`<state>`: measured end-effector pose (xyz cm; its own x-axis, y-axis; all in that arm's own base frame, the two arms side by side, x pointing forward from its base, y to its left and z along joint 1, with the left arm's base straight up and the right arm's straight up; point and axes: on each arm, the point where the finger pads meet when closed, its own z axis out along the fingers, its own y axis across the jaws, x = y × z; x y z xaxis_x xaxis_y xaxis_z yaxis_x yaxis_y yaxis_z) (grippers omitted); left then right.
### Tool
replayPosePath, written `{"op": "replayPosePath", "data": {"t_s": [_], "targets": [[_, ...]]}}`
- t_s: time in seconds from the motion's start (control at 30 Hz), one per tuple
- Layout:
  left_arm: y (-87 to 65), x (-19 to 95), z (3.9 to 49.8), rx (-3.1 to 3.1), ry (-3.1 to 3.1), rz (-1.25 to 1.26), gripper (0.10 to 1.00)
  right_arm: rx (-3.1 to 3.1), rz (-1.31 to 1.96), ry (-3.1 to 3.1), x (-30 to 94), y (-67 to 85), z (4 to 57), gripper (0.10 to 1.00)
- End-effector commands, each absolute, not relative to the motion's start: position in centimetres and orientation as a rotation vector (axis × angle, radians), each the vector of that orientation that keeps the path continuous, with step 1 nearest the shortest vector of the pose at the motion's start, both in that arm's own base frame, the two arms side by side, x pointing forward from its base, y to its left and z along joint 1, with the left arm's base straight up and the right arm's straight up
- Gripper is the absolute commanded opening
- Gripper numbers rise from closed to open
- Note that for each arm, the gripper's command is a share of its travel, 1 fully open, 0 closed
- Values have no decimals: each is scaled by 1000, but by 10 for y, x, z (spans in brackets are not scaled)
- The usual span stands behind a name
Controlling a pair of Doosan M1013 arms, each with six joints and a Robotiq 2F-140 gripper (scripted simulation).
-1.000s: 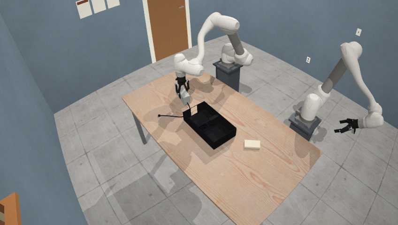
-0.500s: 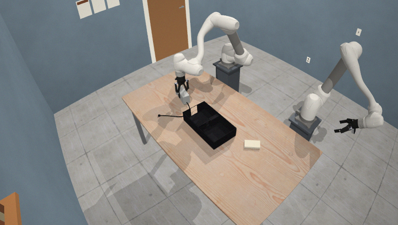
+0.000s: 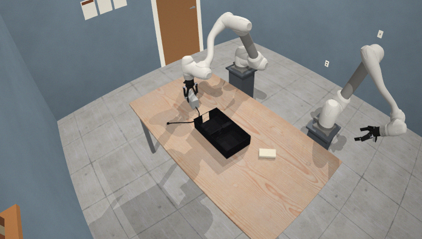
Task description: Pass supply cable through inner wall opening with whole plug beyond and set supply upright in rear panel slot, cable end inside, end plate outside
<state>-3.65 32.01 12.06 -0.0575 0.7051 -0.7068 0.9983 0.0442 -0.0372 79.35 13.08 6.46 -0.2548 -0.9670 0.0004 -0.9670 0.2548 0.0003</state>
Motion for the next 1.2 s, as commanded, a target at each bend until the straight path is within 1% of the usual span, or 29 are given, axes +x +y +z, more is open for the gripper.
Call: {"op": "replayPosePath", "data": {"t_s": [0.0,0.47,1.17], "targets": [[320,-37,121,1712,1818,-748,1000,1918,1,-2489,794,128,65,99],[320,-37,121,1712,1818,-748,1000,1918,1,-2489,792,99,62,99],[320,-37,121,1712,1818,-748,1000,1931,1,-2479,792,96,62,99]]}}
